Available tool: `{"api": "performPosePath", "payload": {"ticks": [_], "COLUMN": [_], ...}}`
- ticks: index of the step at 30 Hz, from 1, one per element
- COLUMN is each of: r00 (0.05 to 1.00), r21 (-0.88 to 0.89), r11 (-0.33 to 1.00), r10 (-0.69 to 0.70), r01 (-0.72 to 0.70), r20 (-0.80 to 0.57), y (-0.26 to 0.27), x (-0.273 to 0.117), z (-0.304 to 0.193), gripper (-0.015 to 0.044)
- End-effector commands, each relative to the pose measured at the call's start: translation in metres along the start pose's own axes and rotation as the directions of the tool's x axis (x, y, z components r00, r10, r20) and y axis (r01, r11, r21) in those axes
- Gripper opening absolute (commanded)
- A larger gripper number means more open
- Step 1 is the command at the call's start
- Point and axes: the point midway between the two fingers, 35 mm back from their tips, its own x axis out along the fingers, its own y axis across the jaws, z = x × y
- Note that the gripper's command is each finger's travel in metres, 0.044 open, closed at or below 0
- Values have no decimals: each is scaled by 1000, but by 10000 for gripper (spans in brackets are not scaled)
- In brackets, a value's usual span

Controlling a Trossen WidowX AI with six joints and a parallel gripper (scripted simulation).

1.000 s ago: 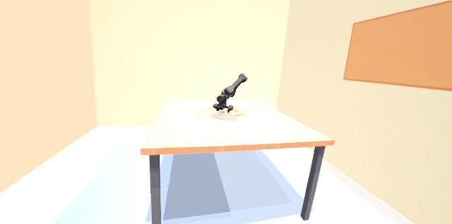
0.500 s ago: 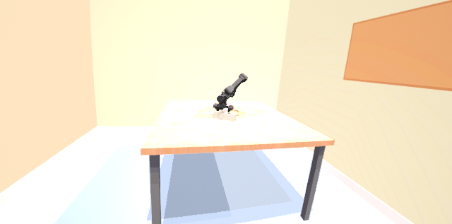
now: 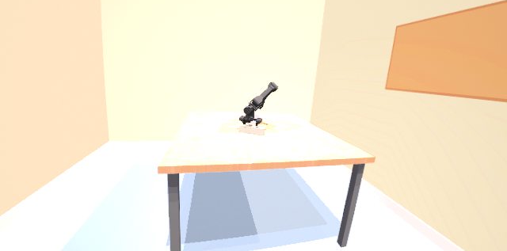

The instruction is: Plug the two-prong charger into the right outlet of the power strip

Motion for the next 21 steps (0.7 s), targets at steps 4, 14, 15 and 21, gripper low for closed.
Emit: {"api": "performPosePath", "payload": {"ticks": [4, 14, 15, 21], "r00": [1000, 1000, 1000, 1000], "r21": [2, 1, 1, 1], "r11": [1000, 1000, 1000, 1000], "r10": [-2, -2, -2, -2], "r01": [2, 2, 2, 2], "r20": [5, 7, 7, 7], "y": [0, 0, 0, 0], "x": [0, 0, 0, 1], "z": [-2, -7, -8, -14], "gripper": [440, 440, 440, 440]}}
